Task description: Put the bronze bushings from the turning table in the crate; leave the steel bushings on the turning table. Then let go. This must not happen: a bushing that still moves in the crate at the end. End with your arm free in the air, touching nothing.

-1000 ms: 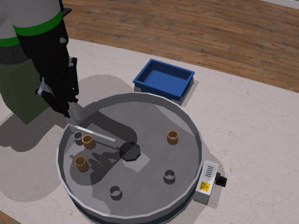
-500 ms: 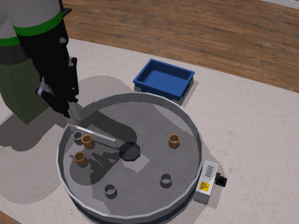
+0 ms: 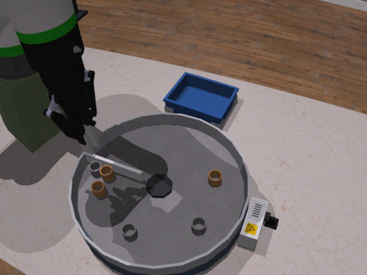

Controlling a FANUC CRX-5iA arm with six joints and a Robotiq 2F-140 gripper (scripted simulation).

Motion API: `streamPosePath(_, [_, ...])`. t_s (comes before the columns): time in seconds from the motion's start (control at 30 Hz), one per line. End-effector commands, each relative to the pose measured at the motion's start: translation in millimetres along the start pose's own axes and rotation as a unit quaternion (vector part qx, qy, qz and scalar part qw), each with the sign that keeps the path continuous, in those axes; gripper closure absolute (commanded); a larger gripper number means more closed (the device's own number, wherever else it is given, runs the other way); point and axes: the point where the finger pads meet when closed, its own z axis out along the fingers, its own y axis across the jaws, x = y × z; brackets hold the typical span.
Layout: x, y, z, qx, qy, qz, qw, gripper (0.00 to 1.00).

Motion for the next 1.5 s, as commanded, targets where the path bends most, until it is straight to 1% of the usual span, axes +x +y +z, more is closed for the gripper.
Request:
streamPosePath(0.0, [0.2, 0.1, -0.1, 0.0, 0.0, 0.0, 1.0, 0.91])
streamPosePath(1.47, [0.2, 0.1, -0.1, 0.0, 0.0, 0.0, 1.0, 0.91])
